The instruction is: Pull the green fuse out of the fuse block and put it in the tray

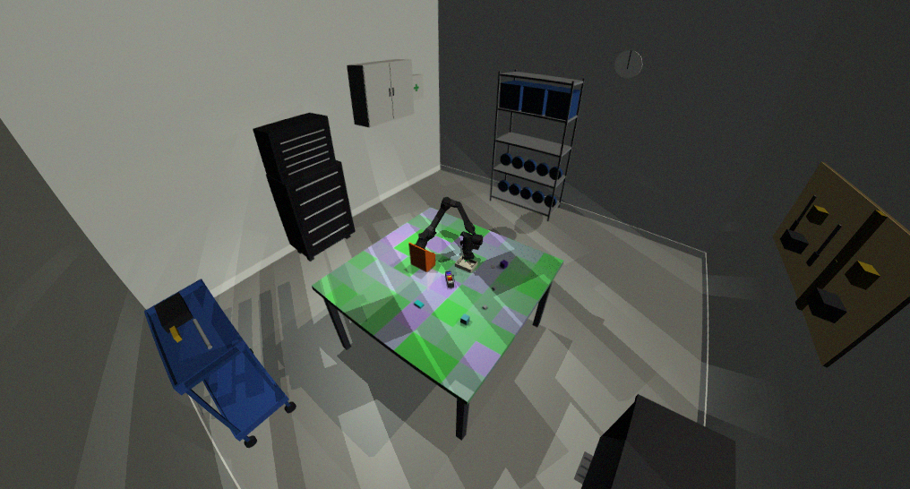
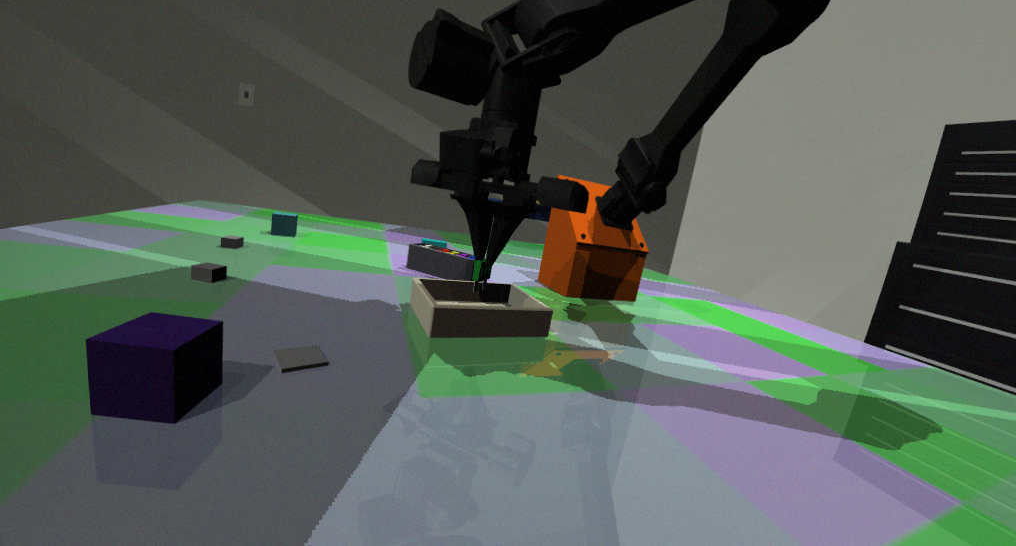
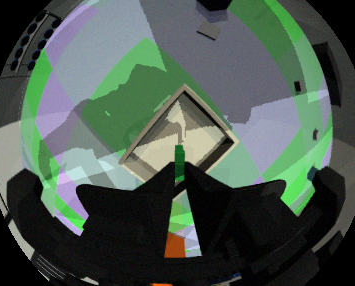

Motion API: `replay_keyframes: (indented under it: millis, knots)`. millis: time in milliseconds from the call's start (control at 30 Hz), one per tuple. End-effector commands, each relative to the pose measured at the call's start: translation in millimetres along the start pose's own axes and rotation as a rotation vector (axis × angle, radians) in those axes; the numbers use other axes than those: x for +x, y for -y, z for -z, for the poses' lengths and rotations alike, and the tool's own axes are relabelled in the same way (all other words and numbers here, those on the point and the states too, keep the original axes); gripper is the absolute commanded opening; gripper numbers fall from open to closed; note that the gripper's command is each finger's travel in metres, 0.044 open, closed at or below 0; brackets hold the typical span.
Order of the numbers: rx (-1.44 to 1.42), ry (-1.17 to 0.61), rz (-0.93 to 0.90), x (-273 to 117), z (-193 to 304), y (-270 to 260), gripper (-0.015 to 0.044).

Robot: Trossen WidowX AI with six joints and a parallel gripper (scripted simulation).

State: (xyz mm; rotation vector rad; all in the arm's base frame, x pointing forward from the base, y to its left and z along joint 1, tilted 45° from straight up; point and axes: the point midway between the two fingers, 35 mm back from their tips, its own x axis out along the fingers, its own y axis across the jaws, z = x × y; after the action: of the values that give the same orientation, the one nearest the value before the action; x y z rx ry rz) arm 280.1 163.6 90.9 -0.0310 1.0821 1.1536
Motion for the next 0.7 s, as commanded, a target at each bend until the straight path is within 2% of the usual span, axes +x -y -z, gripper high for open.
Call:
replay_keyframes:
  millis: [0, 100, 500, 533, 667]
  knots:
    - [0.005, -0.005, 0.000, 7, 2, -1, 0.0000]
    - [0.005, -0.005, 0.000, 8, 2, -1, 0.0000]
    - [0.000, -0.001, -0.002, 5, 0, -1, 0.0315]
    - [0.001, -0.002, -0.001, 2, 0, 0, 0.0330]
    - [0.005, -0.006, 0.001, -32, 1, 0, 0.0330]
